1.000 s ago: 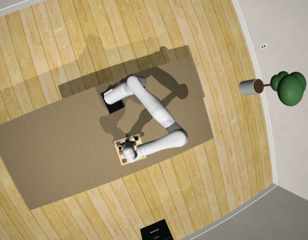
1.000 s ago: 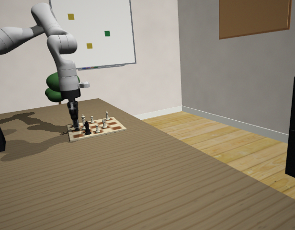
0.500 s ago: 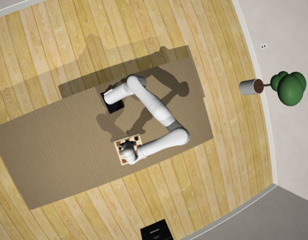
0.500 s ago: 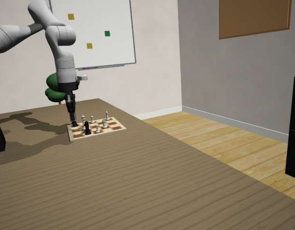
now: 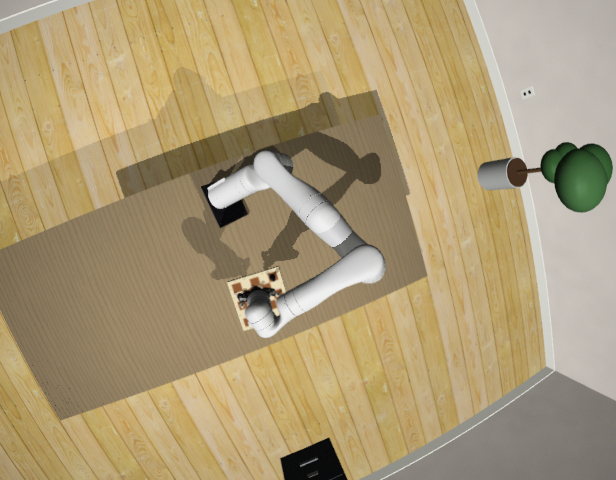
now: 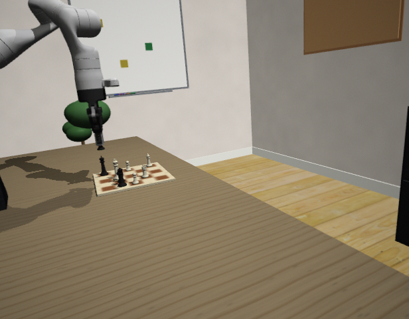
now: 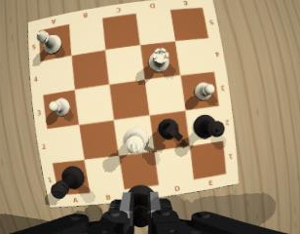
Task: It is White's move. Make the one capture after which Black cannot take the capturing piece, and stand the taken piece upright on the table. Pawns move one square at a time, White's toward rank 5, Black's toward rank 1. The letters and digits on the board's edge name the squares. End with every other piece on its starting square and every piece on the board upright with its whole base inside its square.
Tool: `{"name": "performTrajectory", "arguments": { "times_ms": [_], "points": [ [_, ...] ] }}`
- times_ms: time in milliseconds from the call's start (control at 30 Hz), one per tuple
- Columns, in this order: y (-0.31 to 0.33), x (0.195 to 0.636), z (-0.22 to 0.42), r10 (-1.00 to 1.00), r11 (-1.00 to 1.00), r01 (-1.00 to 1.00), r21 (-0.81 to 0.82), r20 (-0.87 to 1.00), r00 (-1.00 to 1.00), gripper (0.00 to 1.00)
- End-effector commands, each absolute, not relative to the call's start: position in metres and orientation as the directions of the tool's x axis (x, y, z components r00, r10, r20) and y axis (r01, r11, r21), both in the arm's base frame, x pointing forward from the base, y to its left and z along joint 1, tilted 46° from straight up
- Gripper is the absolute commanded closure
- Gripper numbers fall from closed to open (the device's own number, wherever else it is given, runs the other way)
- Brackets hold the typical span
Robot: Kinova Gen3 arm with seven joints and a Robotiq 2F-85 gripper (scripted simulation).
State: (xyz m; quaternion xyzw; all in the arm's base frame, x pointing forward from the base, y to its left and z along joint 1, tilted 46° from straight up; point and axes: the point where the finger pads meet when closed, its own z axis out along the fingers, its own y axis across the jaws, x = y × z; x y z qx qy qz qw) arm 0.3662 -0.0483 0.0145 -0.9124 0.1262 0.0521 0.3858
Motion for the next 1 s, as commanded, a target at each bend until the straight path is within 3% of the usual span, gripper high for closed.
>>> {"name": "performTrajectory", "arguments": {
  "times_ms": [0, 300, 667, 967],
  "points": [
    [-0.05, 0.368, 0.016, -0.193, -0.671, -0.269, -0.691, -0.187, 0.963, 1.0],
    [-0.055, 0.369, 0.011, -0.187, -0.674, -0.26, -0.692, -0.181, 0.965, 1.0],
    [-0.14, 0.382, -0.083, -0.077, -0.695, -0.102, -0.712, -0.068, 0.995, 1.0],
    [-0.144, 0.381, -0.089, -0.071, -0.695, -0.094, -0.713, -0.062, 0.996, 1.0]
  ]
}}
